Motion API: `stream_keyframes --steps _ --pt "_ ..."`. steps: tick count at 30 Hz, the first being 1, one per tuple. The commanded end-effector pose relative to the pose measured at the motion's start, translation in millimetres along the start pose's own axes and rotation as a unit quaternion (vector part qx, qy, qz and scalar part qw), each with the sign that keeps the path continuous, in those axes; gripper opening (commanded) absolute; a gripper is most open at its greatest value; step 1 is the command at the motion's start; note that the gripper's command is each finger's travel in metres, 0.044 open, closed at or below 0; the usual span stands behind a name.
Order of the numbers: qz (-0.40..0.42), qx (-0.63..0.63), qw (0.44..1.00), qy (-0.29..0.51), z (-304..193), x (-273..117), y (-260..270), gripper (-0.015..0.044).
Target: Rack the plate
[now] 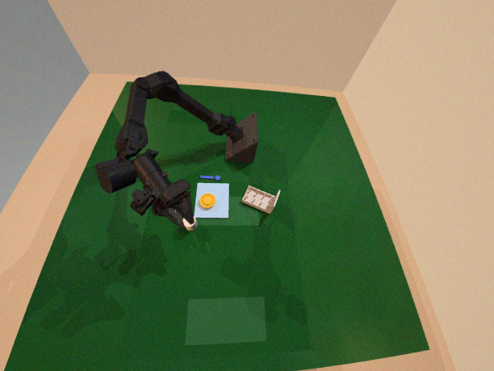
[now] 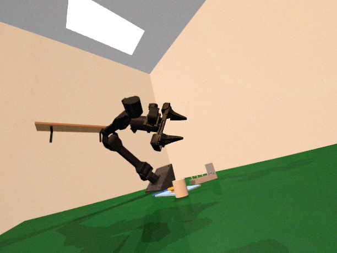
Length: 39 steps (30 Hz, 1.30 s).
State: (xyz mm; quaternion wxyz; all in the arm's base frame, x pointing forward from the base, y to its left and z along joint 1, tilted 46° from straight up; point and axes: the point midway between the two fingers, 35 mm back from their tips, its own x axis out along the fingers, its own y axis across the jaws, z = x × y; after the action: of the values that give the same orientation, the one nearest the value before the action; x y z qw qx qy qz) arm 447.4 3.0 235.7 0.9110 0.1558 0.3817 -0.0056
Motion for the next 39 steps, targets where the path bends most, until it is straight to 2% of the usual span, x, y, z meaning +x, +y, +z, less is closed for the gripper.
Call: stream_keyframes --steps 1,11,22,36,39 --pt "-0.053 -0.007 0.998 0.041 -25.2 12.2 -13.0 0.04" --pt "-0.18 -0.04 0.974 0.131 -80.1 21.5 -44.5 0.04" --pt "-0.311 -0.111 0.919 0.217 -128.2 11.9 -76.6 0.04" --pt "-0.45 -0.242 0.806 0.298 -159.0 -15.5 -106.0 0.04" --pt "-0.455 -0.249 0.8 0.301 -158.7 -16.5 -107.1 0.04"
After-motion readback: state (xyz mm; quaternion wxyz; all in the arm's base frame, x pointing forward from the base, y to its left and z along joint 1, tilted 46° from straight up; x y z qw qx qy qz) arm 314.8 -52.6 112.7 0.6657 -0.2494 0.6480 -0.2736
